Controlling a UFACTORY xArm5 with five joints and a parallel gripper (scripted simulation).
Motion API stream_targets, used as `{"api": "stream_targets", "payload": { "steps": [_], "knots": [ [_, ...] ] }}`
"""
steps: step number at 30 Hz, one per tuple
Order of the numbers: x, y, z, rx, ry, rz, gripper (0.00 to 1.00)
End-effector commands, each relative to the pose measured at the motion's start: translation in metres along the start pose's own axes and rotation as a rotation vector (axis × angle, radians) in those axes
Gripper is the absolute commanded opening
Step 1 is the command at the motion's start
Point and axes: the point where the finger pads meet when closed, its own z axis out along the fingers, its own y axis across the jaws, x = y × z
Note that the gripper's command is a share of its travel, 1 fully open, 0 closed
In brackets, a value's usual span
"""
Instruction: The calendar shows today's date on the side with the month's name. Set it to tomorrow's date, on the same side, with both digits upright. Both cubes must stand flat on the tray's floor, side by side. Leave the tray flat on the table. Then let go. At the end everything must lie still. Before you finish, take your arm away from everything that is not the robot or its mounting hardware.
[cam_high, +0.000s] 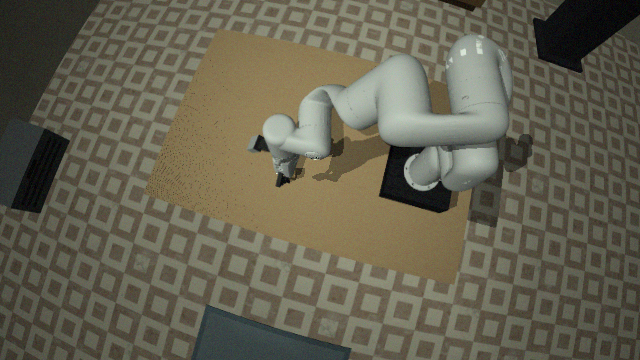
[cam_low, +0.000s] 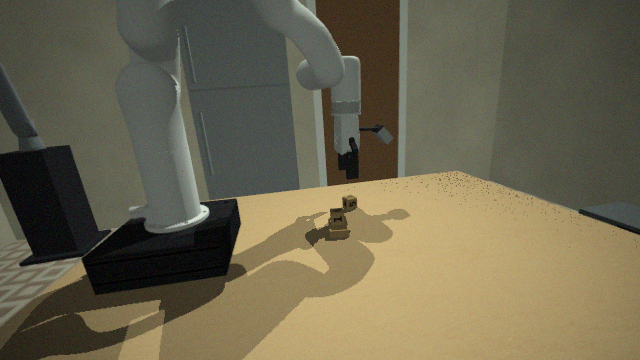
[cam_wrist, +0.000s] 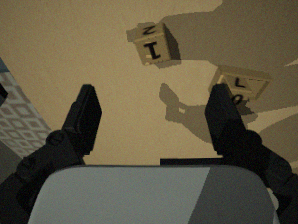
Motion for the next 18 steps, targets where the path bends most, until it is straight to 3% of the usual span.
{"api": "stream_targets", "payload": {
  "steps": [1,9,18],
  "knots": [
    [0.0012,-0.0003,-0.0010,0.001,0.004,-0.103,1.00],
    [0.0012,-0.0003,-0.0007,0.001,0.004,-0.249,1.00],
    [0.0012,-0.0003,-0.0006,0.001,0.004,-0.283,1.00]
  ]
}}
